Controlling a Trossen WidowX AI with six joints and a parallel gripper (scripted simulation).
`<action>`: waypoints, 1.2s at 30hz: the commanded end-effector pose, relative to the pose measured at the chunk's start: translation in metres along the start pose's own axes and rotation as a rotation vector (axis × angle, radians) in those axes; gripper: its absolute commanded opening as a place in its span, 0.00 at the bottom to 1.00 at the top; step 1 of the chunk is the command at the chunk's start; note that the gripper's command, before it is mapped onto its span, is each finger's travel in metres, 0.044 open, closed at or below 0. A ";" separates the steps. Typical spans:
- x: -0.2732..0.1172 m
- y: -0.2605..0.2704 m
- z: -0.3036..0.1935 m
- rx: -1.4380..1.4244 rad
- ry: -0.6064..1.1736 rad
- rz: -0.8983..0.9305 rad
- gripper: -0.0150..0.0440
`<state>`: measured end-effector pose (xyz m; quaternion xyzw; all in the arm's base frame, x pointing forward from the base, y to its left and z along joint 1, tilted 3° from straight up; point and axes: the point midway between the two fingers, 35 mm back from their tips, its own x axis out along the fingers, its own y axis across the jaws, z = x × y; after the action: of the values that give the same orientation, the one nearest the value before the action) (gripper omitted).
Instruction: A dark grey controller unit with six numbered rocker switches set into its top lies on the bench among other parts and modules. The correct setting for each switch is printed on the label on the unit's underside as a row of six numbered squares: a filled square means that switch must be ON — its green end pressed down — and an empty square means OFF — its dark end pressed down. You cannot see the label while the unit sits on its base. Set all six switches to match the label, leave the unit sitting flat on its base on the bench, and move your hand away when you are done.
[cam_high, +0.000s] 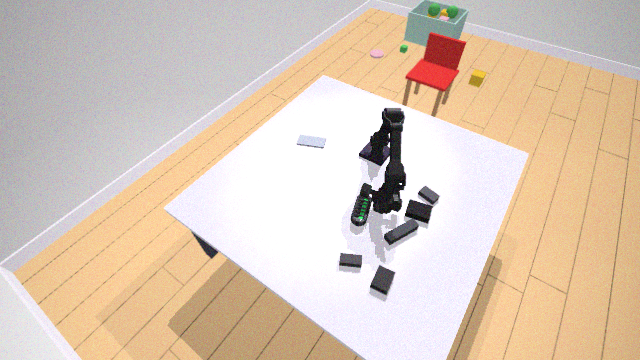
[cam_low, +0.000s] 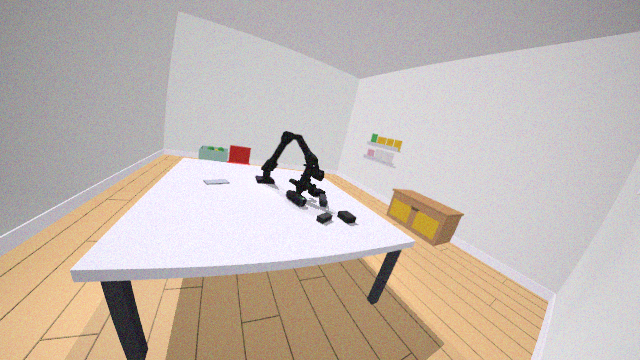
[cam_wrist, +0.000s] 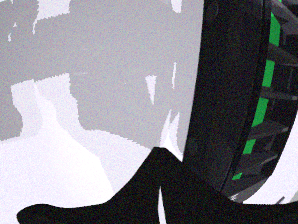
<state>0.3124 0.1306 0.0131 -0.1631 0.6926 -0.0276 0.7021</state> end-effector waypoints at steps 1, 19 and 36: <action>0.001 -0.001 0.000 -0.006 0.001 0.002 0.25; 0.003 -0.007 0.000 -0.006 0.001 0.002 0.25; 0.008 -0.025 0.002 -0.006 0.000 0.000 0.25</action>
<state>0.3176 0.1118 0.0129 -0.1629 0.6925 -0.0219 0.7025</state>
